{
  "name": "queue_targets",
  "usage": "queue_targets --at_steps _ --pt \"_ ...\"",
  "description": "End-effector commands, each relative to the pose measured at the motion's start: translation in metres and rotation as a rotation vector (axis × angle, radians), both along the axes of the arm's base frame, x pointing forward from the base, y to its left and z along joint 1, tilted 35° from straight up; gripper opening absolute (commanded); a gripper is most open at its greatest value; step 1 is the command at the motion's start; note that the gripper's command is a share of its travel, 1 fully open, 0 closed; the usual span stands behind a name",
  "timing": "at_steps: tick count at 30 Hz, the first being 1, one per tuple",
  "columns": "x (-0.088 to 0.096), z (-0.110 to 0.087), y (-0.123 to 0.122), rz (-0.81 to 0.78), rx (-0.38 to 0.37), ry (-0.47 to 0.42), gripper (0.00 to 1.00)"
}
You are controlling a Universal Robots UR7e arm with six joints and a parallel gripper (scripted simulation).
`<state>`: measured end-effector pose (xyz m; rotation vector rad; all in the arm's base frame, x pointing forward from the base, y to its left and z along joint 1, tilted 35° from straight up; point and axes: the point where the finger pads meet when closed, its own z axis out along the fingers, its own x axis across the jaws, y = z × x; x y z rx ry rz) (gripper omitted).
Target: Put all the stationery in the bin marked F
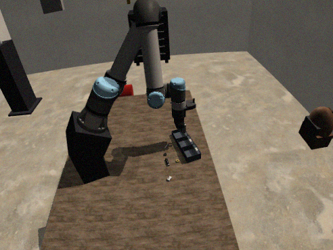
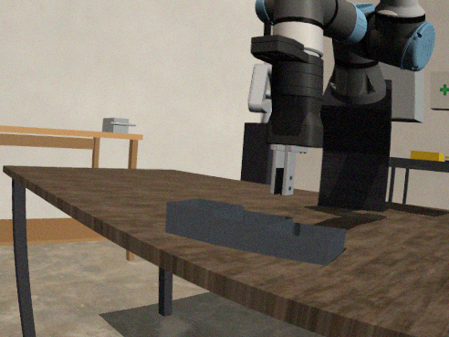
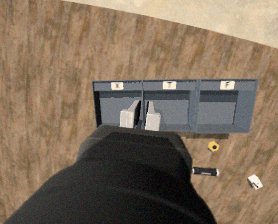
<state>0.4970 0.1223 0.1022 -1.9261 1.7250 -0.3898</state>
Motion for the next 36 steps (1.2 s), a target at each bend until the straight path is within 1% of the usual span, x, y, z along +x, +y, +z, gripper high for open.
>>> queue_targets --at_steps 1,7,12,16,18,33,36 --pt "-0.002 0.001 0.013 -0.002 -0.002 -0.001 0.31" --pt "-0.009 0.003 0.040 -0.002 -0.002 -0.001 0.31" --pt "-0.009 0.003 0.040 -0.002 -0.002 -0.001 0.31" --pt "-0.003 -0.006 0.042 -0.002 -0.002 -0.001 0.31" --pt "-0.003 -0.006 0.042 -0.002 -0.002 -0.001 0.31" --pt "0.018 -0.039 0.049 -0.002 -0.002 -0.001 0.31" --pt "0.020 -0.041 0.050 -0.002 -0.002 -0.001 0.31"
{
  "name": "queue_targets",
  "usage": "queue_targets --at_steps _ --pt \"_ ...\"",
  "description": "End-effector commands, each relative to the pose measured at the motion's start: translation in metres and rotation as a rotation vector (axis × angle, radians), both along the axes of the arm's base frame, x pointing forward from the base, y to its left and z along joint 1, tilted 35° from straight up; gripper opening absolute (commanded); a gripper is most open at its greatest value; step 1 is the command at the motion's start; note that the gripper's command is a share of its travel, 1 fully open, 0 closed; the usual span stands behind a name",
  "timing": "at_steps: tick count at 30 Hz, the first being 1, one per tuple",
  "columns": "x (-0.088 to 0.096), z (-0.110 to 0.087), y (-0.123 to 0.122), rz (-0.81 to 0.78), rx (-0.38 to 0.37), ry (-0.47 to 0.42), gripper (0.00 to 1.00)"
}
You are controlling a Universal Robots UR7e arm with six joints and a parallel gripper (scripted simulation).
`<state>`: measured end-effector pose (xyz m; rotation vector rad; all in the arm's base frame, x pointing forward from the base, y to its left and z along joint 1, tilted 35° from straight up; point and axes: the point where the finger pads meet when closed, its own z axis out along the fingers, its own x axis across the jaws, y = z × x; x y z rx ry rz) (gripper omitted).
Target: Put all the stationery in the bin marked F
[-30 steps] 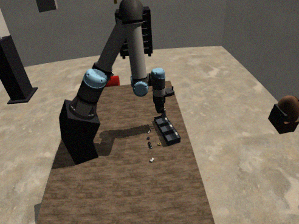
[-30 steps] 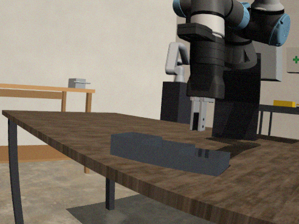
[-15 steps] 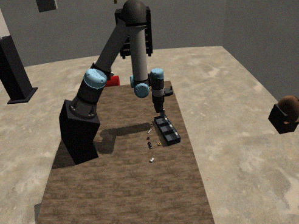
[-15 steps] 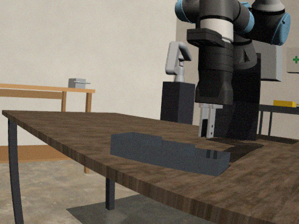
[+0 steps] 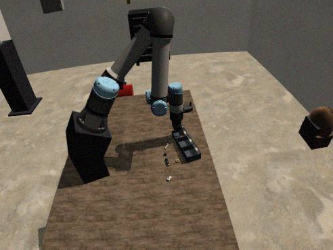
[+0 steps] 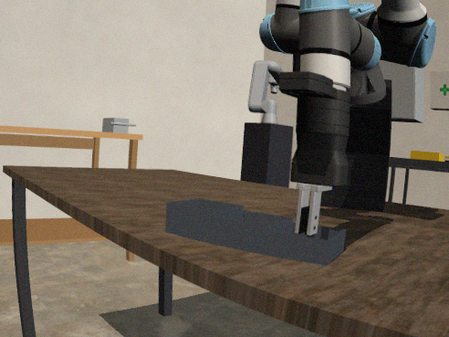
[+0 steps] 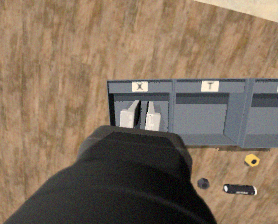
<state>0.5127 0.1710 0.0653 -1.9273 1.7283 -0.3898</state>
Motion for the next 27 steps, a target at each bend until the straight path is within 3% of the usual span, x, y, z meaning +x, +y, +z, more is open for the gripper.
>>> queue_targets --at_steps 1,27 --pt "0.0052 -0.0061 0.0018 0.000 0.000 -0.003 0.31" --pt "0.0070 -0.0090 0.0024 0.000 0.000 -0.003 0.31"
